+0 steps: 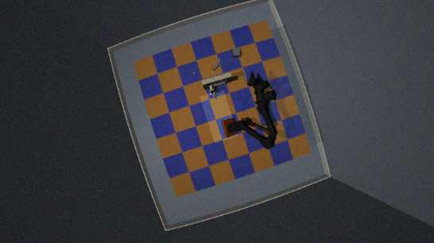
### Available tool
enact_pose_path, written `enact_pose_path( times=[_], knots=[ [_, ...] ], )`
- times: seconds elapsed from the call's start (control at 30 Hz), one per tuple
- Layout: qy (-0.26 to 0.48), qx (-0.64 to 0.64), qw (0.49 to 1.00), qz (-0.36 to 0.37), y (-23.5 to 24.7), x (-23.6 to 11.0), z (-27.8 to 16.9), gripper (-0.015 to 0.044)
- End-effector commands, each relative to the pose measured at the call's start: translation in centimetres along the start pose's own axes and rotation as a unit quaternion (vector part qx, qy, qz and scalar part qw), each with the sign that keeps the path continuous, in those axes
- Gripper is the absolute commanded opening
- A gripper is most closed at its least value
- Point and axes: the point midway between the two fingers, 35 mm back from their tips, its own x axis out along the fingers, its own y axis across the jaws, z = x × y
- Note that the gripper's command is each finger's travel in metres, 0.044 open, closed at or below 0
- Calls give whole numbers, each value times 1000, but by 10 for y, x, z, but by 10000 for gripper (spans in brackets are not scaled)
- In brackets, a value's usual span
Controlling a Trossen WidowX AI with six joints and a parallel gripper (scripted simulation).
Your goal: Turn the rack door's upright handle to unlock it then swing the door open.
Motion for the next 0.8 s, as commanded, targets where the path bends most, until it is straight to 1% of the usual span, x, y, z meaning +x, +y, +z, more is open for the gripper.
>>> enact_pose_path(
  times=[0.0, 0.1, 0.13, 0.43, 0.77],
  knots=[
    [2, 1, 1000, 0, 0, 1, -1, 374],
    [31, 12, 999, 2, 5, 9, -9, 295],
    [43, 16, 999, 2, 7, 12, -13, 283],
    [153, 46, 987, 0, 26, 36, -48, 283],
    [266, 53, 963, -3, 56, 53, -88, 283]
  ],
)
